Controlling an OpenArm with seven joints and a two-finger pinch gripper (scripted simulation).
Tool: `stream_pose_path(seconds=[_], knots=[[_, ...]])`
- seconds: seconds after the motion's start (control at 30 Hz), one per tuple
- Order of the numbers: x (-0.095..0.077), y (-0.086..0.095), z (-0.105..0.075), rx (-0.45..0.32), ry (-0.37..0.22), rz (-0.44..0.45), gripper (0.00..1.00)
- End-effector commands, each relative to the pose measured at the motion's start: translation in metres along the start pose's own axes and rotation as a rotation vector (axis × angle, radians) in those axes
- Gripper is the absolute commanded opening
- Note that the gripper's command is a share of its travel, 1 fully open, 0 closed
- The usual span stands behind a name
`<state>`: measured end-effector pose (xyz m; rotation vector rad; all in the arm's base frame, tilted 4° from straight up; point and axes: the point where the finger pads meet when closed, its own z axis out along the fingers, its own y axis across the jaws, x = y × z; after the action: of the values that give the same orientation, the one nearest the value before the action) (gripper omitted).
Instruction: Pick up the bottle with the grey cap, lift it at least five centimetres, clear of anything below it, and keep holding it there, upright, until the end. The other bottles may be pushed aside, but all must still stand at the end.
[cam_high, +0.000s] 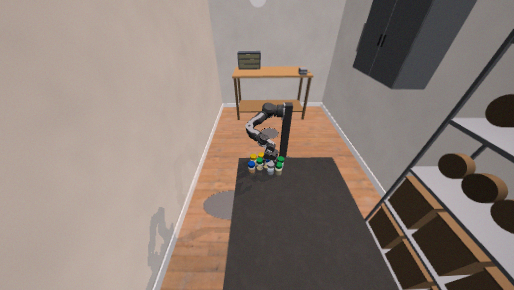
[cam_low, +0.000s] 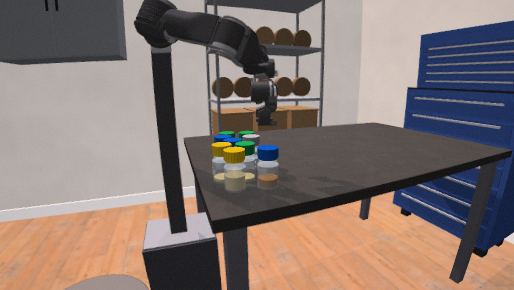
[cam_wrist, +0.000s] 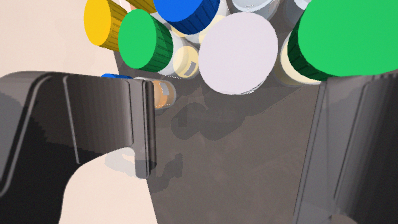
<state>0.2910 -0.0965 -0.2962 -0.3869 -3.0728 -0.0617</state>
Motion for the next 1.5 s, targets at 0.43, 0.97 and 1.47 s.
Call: stream_pose_path(seconds=[0.43,0.97,1.47], knots=[[-0.001,0.001,0.036,-0.004,-0.005,-0.007,0.45],[-0.001,0.001,0.071,-0.006,-0.005,-0.008,0.45],[0.002,0.002,0.085,-0.007,-0.008,-0.007,0.45]])
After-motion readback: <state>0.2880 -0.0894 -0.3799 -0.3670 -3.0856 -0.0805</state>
